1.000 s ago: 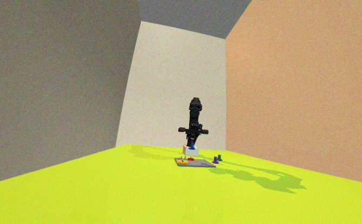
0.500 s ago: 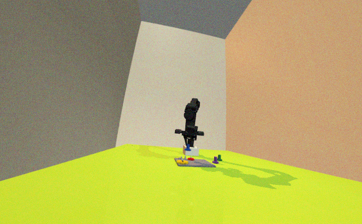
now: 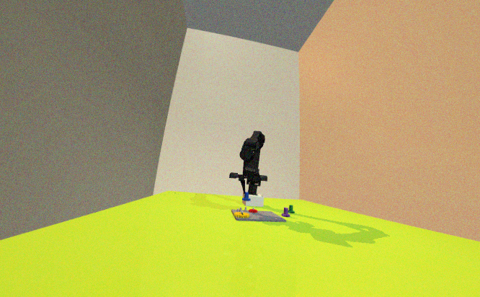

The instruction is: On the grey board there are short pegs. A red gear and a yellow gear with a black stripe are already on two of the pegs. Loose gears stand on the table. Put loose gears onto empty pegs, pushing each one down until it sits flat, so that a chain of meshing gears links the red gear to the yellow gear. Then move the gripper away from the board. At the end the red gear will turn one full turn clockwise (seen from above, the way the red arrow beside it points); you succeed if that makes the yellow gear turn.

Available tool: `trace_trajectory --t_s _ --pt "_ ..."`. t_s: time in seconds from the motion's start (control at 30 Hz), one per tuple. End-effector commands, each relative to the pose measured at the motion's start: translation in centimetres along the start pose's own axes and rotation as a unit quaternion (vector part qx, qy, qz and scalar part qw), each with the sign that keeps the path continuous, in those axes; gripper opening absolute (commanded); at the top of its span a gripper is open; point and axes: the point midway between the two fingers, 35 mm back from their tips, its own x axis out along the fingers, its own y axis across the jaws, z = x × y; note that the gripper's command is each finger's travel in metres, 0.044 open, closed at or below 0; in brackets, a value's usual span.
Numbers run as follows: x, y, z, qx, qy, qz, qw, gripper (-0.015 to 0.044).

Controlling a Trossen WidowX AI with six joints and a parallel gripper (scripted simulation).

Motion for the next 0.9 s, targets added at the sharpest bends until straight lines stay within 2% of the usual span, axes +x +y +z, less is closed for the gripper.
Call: trace_trajectory --t_s 0.0,0.5,0.87 --pt "0.0 0.0 0.0 -0.002 -0.001 0.002 1.000 0.0000" --pt "0.1 0.0 0.0 -0.006 -0.001 0.002 1.000 0.0000" --pt "1.4 0.0 0.0 -0.103 -0.002 0.001 0.995 0.0000"
